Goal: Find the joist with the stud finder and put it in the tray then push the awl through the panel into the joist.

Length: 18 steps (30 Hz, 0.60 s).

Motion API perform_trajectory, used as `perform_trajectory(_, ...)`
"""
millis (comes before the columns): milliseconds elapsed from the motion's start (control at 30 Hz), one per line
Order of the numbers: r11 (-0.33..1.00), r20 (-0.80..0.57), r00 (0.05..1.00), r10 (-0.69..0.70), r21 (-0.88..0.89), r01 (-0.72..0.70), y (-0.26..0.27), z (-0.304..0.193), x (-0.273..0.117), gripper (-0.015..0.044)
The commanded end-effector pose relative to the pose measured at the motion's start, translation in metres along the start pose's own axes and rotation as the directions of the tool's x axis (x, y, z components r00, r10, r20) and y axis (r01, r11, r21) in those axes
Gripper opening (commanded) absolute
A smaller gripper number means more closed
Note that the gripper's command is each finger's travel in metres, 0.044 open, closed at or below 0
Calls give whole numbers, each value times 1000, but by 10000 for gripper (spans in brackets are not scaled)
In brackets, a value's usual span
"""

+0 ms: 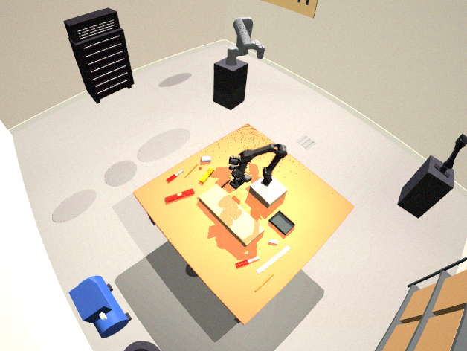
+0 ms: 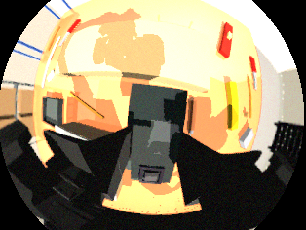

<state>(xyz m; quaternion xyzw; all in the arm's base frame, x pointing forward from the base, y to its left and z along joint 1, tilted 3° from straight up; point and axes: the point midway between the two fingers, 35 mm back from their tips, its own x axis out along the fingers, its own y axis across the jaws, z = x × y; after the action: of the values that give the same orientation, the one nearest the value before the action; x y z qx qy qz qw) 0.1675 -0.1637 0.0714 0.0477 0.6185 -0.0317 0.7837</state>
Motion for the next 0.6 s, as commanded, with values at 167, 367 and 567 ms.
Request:
perform_trajectory(167, 1000, 11, 1000, -11, 5, 11, -16, 30, -8, 0)
perform_trajectory(367, 1000, 12, 1000, -14, 12, 13, -28, 54, -8, 0)
perform_trajectory(567, 1000, 14, 1000, -16, 20, 16, -39, 79, -6, 0)
